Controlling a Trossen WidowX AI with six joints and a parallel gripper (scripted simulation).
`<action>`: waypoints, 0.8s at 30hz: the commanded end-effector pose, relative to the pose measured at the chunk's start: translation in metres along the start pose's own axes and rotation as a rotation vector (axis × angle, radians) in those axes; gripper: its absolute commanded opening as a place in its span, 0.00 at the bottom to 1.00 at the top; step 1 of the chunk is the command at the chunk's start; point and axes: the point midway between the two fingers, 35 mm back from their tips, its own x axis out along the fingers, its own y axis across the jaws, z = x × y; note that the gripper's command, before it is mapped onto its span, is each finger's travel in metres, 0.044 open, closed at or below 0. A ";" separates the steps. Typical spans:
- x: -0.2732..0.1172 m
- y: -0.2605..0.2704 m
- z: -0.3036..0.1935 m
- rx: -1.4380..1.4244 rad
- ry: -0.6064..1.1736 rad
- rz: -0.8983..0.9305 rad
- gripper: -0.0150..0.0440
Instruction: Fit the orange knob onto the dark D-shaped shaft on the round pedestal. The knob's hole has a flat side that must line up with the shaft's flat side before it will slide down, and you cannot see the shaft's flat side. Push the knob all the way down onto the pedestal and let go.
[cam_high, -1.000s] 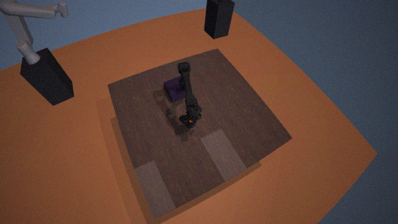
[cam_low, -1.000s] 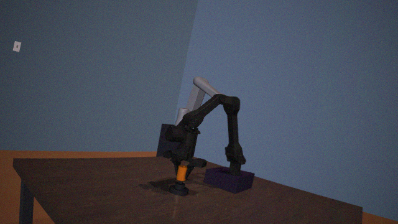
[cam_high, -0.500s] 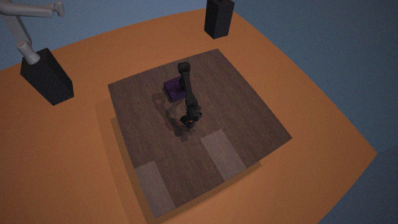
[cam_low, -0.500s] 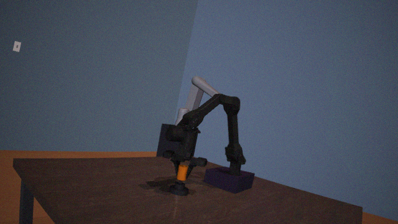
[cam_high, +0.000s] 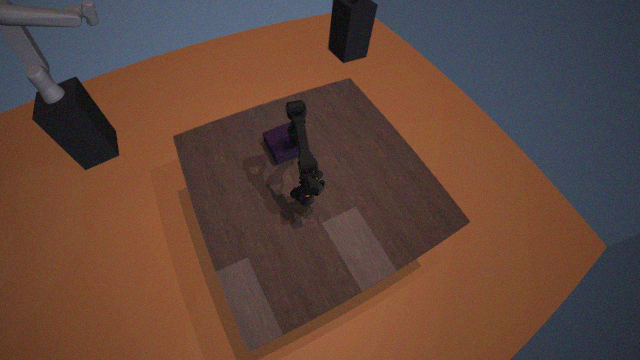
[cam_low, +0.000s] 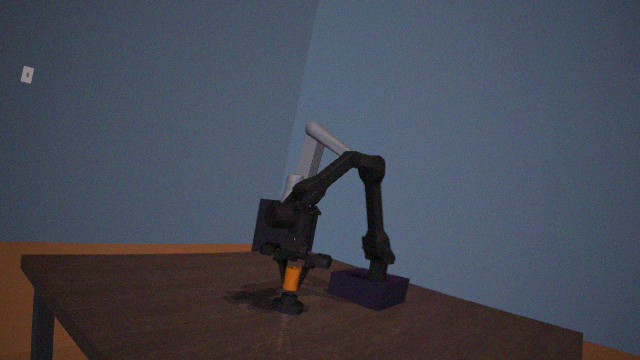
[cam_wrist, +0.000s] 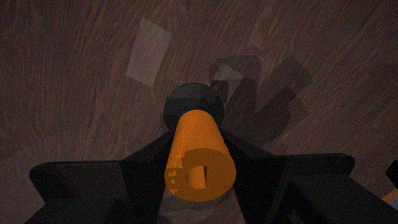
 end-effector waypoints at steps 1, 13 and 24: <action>0.000 -0.001 0.001 -0.007 -0.004 -0.003 0.25; -0.003 0.000 0.000 -0.007 -0.004 -0.003 0.25; -0.005 0.003 -0.003 -0.216 -0.004 -0.003 0.25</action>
